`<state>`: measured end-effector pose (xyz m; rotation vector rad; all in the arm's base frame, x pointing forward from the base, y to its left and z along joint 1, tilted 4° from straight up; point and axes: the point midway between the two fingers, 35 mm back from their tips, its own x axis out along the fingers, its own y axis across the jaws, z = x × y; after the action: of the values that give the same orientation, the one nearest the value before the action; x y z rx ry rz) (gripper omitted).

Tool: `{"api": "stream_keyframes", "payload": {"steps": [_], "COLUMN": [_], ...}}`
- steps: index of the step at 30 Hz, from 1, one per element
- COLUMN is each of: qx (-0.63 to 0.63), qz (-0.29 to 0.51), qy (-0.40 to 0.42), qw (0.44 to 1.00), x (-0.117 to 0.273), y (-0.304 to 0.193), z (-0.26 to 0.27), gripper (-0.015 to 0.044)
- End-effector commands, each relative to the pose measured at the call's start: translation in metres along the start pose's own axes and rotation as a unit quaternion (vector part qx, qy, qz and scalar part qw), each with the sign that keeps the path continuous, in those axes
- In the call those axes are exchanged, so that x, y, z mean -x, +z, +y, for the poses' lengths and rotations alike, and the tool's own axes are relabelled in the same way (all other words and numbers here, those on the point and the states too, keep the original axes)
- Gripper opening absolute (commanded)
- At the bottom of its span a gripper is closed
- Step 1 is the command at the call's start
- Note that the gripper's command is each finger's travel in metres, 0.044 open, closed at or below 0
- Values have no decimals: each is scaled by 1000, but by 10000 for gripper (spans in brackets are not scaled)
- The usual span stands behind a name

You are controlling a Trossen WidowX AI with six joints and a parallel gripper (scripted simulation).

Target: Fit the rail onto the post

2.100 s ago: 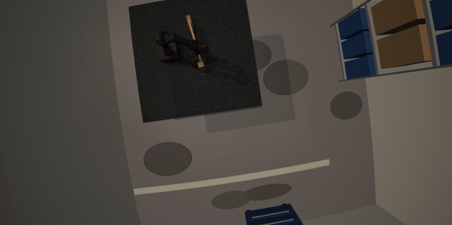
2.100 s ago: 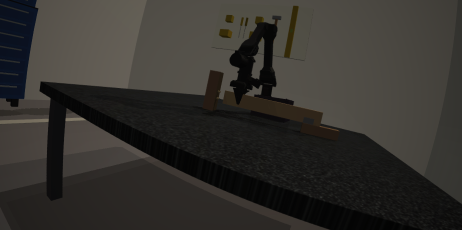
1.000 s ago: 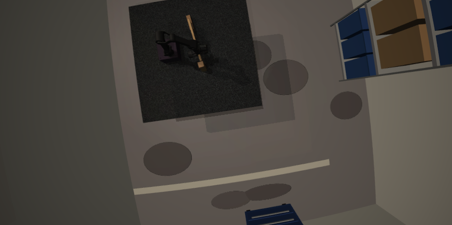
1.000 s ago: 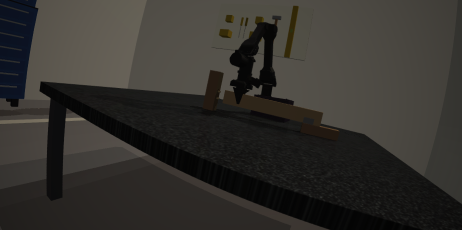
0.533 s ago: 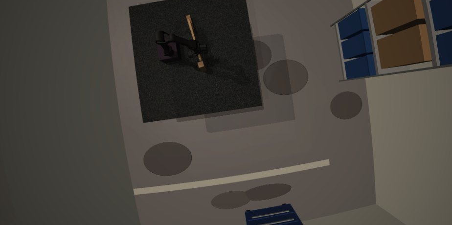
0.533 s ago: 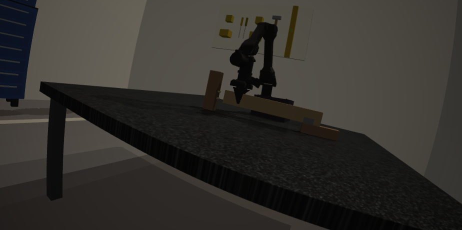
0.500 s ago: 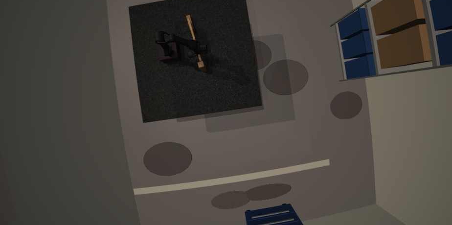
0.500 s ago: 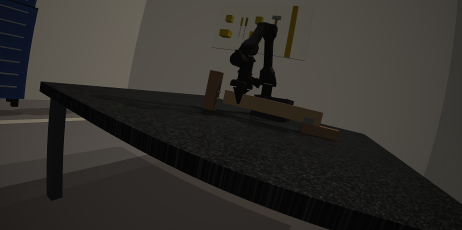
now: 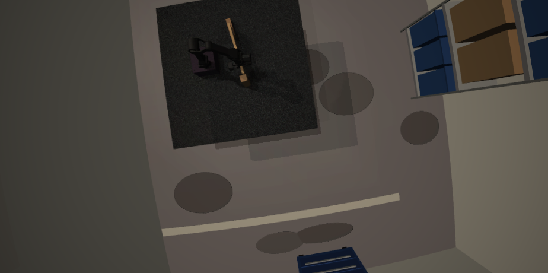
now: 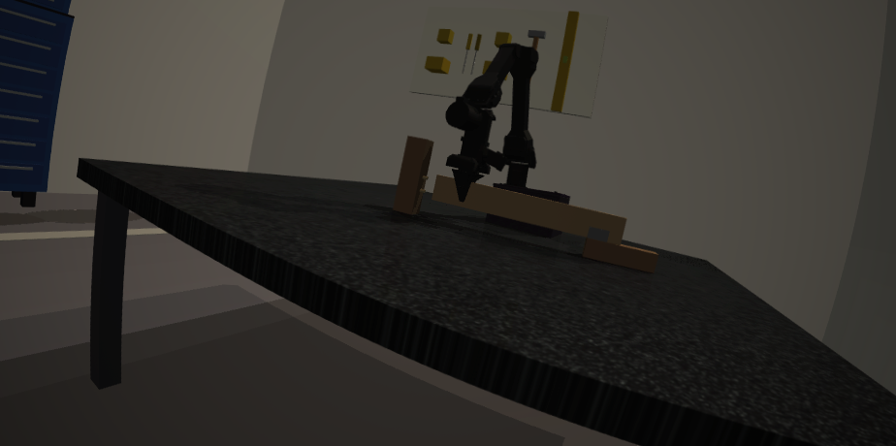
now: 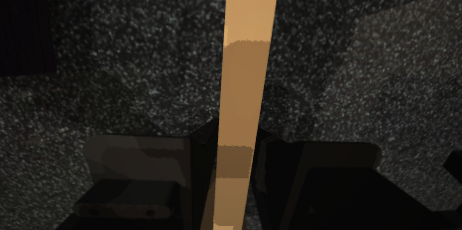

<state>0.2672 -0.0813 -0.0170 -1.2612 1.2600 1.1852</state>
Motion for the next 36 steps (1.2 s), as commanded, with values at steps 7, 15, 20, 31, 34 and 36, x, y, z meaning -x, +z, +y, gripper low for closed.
{"api": "stream_keyframes", "payload": {"steps": [7, 15, 20, 31, 34, 36], "qx": [0, 0, 0, 0, 0, 0], "qz": [0, 0, 0, 0, 0, 0], "qy": [0, 0, 0, 0, 0, 0], "qw": [1000, 1000, 1000, 1000, 1000, 1000], "x": [2, 1, 0, 0, 0, 0], "y": [0, -3, -4, -8, -8, -9], "z": [0, 0, 0, -1, -1, -1], "gripper": [0, 0, 0, 0, 0, 0]}}
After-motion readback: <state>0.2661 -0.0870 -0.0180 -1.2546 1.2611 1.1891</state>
